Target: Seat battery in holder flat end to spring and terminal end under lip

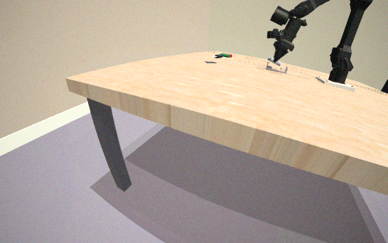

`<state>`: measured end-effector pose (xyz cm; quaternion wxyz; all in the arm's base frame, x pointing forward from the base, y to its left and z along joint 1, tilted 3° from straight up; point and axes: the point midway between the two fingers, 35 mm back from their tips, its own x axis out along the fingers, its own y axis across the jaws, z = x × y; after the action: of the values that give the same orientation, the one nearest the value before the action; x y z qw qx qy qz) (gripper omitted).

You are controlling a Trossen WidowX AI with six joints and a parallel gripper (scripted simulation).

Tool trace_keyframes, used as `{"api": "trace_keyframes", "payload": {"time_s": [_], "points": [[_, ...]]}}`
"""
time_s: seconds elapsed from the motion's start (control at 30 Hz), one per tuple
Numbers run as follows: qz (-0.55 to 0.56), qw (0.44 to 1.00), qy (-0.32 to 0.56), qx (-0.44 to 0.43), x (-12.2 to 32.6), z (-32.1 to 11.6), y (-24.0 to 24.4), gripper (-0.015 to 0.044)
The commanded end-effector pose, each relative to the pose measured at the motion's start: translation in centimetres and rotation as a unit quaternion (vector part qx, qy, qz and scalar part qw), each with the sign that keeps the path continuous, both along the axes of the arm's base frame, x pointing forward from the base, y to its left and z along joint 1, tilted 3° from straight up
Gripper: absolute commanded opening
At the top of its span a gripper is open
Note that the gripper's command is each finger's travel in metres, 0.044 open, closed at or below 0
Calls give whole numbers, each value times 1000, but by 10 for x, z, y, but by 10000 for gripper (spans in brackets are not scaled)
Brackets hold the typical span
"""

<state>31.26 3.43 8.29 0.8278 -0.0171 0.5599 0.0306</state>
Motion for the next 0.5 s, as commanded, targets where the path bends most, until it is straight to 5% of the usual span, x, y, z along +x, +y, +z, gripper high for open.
{"api": "trace_keyframes", "payload": {"time_s": [0.0, 0.47], "points": [[2, 1000, -12, 0, -2, -1, 0, 70], [2, 999, -53, 3, -4, -7, -1, 70]]}}
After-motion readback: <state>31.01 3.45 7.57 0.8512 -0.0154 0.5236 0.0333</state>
